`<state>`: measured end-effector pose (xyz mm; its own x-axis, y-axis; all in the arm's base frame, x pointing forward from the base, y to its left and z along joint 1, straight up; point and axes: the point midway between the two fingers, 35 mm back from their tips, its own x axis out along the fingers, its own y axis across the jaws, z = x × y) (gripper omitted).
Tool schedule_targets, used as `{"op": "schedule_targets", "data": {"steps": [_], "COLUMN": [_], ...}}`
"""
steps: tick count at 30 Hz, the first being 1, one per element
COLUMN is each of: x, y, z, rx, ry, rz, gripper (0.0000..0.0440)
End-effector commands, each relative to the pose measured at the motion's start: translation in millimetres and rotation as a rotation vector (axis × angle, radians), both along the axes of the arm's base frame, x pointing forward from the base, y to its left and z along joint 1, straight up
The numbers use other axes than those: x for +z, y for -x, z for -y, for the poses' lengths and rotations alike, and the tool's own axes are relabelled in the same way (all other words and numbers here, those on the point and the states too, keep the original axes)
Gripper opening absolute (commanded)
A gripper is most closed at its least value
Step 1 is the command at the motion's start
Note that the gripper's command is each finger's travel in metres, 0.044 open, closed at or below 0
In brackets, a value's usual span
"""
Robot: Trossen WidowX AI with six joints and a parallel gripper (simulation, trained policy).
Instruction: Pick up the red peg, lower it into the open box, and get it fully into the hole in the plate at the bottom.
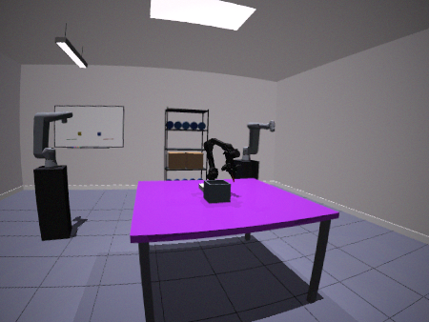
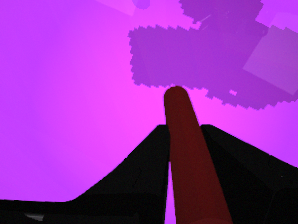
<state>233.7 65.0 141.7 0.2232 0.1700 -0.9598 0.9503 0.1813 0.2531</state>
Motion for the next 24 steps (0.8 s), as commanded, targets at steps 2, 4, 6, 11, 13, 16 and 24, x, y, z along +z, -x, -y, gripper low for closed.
{"op": "schedule_targets", "data": {"steps": [2,4,6,11,13,16,24], "x": [24,31,38,48,49,51,49], "y": [-4,-6,-7,-9,-10,-10,-13], "z": [17,24,32,50,57,68,92], "rx": [0.000,-0.004,-0.008,-0.023,-0.031,-0.041,-0.064], "ry": [0.037,0.053,0.070,0.111,0.126,0.145,0.176], "rz": [0.053,0.067,0.077,0.087,0.085,0.076,0.043], "gripper": [0.0000,0.0000,0.0000,0.0000,0.0000,0.0000,0.0000]}}
